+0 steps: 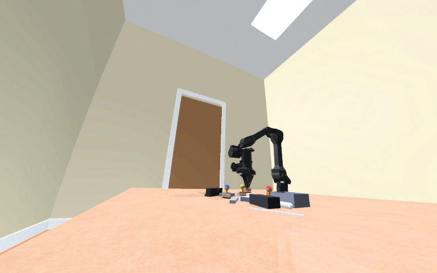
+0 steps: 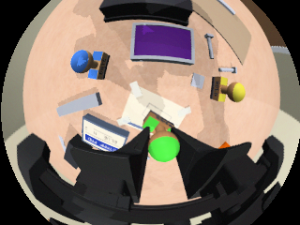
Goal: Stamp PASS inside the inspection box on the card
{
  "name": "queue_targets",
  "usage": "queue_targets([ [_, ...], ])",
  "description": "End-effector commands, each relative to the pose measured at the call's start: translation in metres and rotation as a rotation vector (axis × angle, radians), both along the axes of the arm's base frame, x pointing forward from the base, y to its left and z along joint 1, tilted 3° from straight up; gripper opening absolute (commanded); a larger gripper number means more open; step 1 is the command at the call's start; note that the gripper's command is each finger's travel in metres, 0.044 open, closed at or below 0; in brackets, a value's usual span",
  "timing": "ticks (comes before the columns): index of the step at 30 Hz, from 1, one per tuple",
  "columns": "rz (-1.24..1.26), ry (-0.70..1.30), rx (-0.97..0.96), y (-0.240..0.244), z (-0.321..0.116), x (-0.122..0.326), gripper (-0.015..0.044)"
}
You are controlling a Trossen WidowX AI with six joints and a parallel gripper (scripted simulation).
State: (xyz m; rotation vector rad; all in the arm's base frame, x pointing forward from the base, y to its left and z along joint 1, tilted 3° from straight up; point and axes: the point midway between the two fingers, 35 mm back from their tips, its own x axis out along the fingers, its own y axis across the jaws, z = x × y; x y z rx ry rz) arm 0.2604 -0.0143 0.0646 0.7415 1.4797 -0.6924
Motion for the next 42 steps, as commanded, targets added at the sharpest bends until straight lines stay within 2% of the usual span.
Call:
queue_targets([
  [1, 0.000, -0.008, 0.003, 0.000, 0.008, 0.002, 0.0000],
  [25, 0.000, -0.008, 0.003, -0.001, 0.045, 0.001, 0.0000],
  [42, 0.001, -0.013, 0.006, 0.041, 0.056, 0.062, 0.0000],
])
